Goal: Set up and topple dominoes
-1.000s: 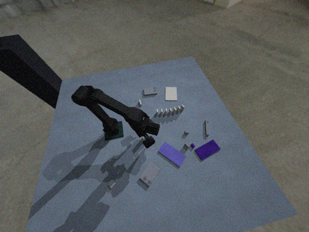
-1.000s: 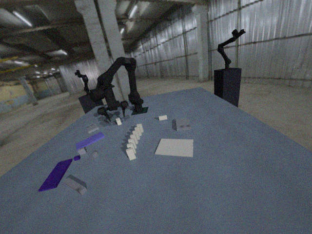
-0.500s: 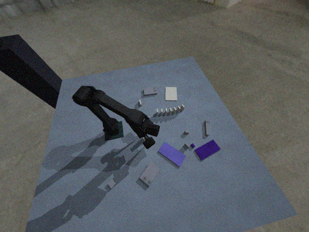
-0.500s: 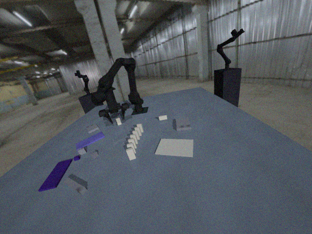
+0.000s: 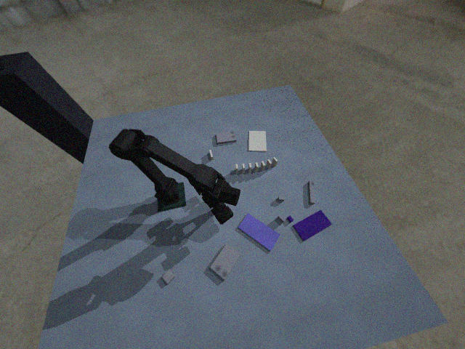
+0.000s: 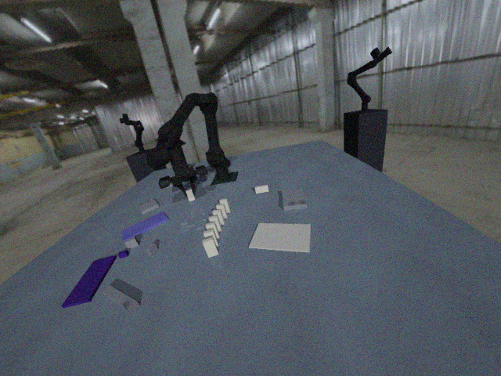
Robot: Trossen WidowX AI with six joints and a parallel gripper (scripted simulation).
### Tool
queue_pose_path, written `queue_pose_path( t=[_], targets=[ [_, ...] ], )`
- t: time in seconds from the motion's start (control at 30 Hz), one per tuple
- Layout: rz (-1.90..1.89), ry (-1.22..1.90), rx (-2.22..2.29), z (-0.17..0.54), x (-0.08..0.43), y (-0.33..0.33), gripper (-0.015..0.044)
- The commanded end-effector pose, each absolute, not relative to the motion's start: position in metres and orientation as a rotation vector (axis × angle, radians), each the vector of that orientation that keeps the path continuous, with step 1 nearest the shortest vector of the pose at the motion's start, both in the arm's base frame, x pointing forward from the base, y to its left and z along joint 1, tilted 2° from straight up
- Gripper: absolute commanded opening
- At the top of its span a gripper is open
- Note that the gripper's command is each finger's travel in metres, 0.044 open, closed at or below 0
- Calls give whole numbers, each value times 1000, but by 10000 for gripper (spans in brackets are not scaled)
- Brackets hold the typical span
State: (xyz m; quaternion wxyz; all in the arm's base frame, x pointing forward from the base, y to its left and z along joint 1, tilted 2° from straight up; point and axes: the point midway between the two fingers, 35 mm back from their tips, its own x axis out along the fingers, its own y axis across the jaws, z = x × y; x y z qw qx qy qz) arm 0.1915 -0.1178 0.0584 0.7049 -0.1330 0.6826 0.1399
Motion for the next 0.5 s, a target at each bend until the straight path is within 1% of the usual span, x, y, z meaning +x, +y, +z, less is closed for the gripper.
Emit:
queue_pose_path(
  t=[0.0,0.1,0.27,0.47],
  targets=[
    [313,1517,-290,57,191,-117,107],
    [313,1517,-290,65,193,-118,107],
    [311,1517,-293,125,198,-124,107],
    [311,1518,-296,192,188,-121,107]
  ],
)
